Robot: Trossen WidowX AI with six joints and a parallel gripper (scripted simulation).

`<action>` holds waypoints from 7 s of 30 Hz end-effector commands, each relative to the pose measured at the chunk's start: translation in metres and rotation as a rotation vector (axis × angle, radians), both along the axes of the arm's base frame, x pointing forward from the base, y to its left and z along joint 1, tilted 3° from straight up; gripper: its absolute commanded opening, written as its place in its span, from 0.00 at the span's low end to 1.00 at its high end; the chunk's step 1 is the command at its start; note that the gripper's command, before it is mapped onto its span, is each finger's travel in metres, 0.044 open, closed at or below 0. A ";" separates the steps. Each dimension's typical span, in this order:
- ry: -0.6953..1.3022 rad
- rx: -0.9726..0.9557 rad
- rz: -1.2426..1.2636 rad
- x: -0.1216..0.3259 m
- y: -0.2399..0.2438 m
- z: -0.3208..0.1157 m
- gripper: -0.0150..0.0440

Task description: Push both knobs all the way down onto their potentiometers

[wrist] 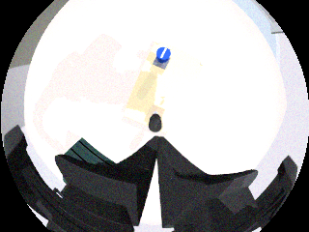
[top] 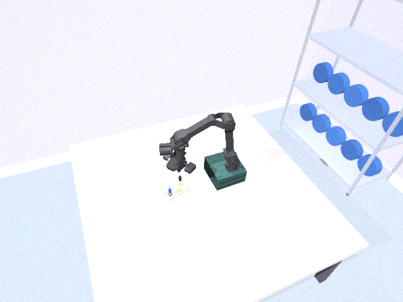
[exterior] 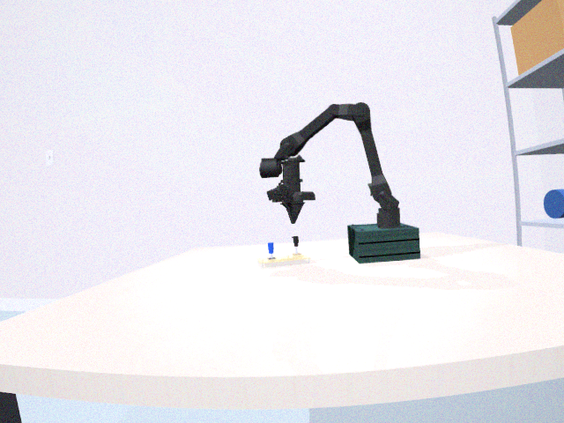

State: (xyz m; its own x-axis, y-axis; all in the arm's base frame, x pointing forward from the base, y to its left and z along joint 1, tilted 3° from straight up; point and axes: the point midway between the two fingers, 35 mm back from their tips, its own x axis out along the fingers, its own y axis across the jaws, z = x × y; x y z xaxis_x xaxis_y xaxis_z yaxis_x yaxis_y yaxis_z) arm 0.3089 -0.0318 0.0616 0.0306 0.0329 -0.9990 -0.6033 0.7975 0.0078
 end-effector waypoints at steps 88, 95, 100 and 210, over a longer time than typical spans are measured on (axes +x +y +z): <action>0.027 0.008 0.006 -0.004 0.001 -0.041 0.25; 0.027 0.008 0.006 -0.004 0.001 -0.043 0.25; 0.027 0.008 0.006 -0.004 0.001 -0.047 0.25; 0.027 0.008 0.006 -0.004 0.003 -0.078 0.25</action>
